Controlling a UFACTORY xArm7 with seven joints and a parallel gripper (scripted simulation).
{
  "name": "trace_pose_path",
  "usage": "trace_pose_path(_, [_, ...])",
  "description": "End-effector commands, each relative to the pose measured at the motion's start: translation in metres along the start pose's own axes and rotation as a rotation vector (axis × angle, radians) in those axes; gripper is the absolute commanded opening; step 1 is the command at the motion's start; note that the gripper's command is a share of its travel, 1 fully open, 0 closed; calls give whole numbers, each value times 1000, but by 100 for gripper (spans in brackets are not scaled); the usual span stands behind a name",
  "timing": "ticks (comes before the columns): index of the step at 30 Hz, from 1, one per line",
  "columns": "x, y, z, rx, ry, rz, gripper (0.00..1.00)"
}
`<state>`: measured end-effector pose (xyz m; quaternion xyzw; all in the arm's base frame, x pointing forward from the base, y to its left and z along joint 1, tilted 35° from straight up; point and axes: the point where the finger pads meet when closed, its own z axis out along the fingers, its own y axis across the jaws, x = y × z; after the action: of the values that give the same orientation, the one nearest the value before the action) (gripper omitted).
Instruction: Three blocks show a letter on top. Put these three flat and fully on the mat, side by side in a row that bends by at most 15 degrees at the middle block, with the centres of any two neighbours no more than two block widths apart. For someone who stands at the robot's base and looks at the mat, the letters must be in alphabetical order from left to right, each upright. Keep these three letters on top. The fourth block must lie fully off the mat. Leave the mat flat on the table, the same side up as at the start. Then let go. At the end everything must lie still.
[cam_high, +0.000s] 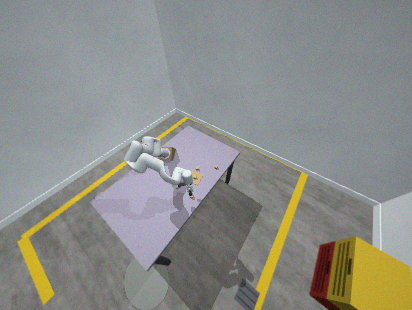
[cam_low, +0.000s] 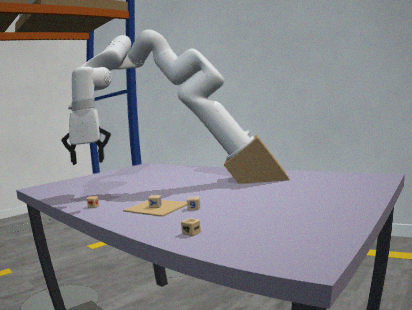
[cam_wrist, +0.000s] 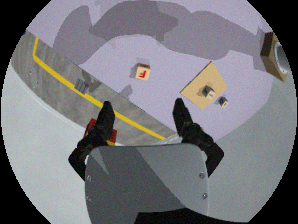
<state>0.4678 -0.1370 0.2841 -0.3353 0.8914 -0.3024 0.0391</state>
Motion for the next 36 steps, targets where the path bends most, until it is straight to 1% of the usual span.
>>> trace_pose_path(1, [-1,-1,3,-4,-6,-139,100])
trace_pose_path(3, [-1,-1,4,-4,-6,-199,100])
trace_pose_path(5, [-1,-1,4,-4,-6,-199,100])
trace_pose_path(6, [-1,-1,7,-4,-6,-278,100])
trace_pose_path(20, [-1,0,19,-2,-7,-682,100])
trace_pose_path(22, [-1,0,19,-2,-7,-682,100])
trace_pose_path(23, [-1,0,21,-2,-7,-761,100])
trace_pose_path(36, [-1,0,32,0,-6,-1135,100])
